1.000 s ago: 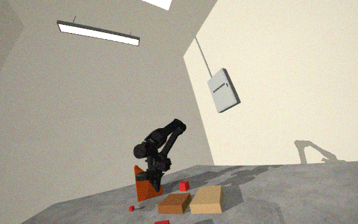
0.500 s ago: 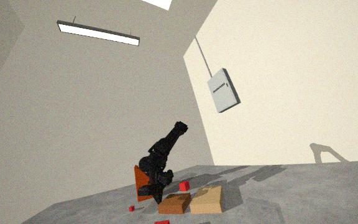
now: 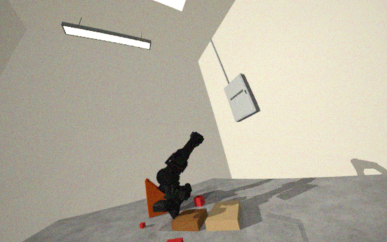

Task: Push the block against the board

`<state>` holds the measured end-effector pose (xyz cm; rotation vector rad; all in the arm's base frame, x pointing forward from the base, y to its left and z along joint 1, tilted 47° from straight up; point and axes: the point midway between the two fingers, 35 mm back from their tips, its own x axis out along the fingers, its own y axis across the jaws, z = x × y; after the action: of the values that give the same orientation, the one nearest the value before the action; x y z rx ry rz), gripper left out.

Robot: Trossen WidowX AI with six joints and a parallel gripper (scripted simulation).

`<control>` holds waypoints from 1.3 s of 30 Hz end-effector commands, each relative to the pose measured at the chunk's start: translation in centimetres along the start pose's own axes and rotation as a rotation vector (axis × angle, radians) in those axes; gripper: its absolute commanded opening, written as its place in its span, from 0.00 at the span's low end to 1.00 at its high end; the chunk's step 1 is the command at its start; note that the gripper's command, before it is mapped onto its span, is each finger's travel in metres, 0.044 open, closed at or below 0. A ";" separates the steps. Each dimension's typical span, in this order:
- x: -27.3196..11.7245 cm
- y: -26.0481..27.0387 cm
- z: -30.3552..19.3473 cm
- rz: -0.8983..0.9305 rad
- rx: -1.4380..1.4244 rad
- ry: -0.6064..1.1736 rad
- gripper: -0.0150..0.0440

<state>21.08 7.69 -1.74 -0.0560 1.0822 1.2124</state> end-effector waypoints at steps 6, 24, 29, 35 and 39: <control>0.0 0.0 1.7 0.001 -0.006 -0.008 0.25; 0.0 -0.2 -0.5 -0.002 -0.005 -0.005 0.25; 0.0 -0.2 -1.4 -0.002 -0.005 -0.005 0.25; 0.0 -0.2 -2.3 -0.002 -0.004 -0.005 0.25; 0.0 -0.1 -3.0 -0.001 -0.005 -0.006 0.25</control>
<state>19.68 6.33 -3.06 -0.0539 1.0718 1.2163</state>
